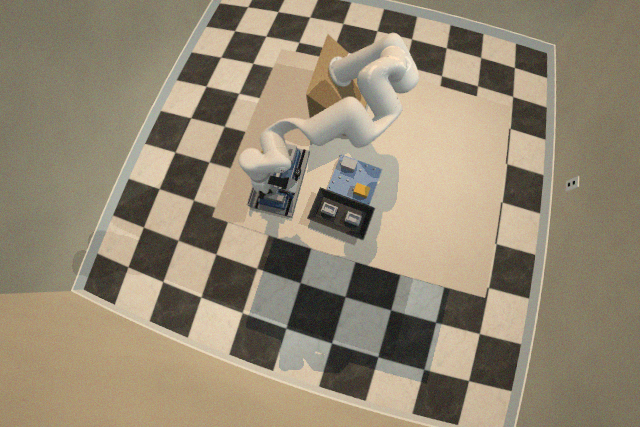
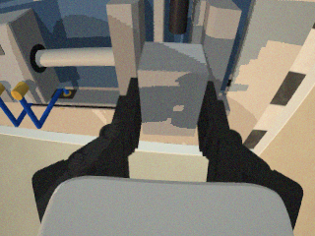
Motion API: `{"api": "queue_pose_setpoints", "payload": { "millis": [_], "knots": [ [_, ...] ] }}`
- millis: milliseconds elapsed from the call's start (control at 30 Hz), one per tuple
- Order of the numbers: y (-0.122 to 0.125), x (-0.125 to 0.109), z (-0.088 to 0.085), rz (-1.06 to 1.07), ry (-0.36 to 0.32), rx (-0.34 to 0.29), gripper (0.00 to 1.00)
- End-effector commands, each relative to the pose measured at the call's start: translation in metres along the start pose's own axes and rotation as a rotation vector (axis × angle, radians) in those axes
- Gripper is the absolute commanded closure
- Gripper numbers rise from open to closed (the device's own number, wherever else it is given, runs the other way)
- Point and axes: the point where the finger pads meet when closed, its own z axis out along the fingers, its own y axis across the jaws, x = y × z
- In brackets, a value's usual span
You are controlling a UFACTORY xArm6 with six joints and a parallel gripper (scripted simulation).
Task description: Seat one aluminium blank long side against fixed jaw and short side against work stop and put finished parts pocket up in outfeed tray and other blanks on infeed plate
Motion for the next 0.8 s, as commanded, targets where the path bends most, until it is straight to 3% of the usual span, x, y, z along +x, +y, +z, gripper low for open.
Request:
{"api": "queue_pose_setpoints", "payload": {
  "millis": [0, 767],
  "knots": [
    [0.0015, -0.0003, -0.0003, -0.001, -0.002, -0.004, 1.0],
    [0.0016, -0.0003, 0.0072, -0.001, -0.002, -0.004, 1.0]
  ]
}}
